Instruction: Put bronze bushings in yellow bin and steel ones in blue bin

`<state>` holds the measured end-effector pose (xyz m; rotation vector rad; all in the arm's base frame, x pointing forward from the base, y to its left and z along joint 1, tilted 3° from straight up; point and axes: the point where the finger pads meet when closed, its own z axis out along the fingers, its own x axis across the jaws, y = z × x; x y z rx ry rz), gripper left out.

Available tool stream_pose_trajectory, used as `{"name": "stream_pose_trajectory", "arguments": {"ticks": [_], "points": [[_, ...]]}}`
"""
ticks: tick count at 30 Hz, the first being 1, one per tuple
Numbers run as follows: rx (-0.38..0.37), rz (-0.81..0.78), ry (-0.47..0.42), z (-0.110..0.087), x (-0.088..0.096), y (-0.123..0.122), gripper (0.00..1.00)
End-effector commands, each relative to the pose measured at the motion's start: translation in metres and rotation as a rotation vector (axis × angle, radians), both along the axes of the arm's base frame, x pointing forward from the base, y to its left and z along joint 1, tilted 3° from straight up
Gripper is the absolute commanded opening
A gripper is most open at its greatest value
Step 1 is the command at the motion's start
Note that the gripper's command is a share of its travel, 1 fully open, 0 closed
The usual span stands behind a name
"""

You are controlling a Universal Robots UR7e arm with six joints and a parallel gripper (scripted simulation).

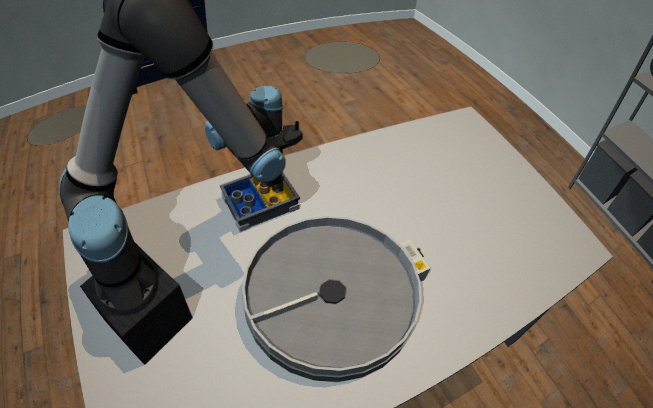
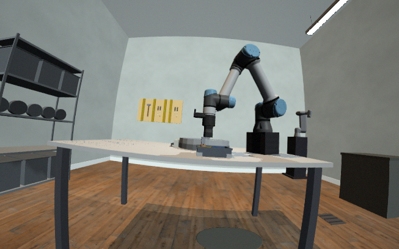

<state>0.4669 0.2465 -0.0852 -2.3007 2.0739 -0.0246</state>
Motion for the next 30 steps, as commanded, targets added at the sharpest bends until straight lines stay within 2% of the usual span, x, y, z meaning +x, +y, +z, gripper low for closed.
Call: {"name": "stream_pose_trajectory", "arguments": {"ticks": [1, 30], "points": [[0.000, 0.000, -0.001, -0.004, 0.001, 0.000, 0.00], [0.000, 0.000, -0.001, -0.017, 0.001, 0.001, 0.00]]}}
